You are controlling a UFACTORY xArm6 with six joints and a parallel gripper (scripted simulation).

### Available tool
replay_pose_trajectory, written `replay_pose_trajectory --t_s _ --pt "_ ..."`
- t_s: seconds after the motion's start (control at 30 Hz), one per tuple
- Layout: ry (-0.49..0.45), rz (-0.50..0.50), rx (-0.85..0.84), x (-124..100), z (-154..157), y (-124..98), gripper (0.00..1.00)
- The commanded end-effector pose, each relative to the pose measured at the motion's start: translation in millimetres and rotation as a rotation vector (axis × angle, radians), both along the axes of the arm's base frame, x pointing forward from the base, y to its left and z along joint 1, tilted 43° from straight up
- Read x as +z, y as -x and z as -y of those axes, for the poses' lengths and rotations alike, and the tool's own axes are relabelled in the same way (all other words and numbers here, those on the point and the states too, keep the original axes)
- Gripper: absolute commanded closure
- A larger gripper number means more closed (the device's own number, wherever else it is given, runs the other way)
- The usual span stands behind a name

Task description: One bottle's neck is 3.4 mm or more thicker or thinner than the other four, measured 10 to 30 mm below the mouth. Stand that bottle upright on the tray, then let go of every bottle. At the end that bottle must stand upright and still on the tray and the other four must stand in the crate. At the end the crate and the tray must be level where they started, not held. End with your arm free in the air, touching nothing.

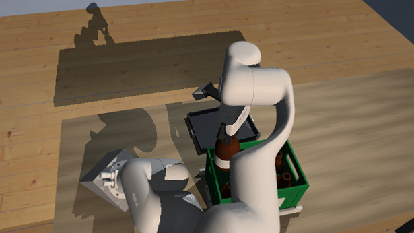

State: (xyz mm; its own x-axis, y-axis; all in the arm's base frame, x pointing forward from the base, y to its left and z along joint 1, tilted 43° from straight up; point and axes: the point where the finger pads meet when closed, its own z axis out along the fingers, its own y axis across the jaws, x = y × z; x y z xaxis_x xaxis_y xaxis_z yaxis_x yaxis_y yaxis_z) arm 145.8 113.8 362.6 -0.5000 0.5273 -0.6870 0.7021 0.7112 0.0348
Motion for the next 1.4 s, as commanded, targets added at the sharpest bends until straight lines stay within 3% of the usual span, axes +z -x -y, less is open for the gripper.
replay_pose_trajectory --t_s 0.0,1.37 --pt "-0.001 0.000 0.000 3.1 -2.2 1.9 1.00" --pt "-0.001 0.000 0.000 11.8 -7.7 8.1 1.00"
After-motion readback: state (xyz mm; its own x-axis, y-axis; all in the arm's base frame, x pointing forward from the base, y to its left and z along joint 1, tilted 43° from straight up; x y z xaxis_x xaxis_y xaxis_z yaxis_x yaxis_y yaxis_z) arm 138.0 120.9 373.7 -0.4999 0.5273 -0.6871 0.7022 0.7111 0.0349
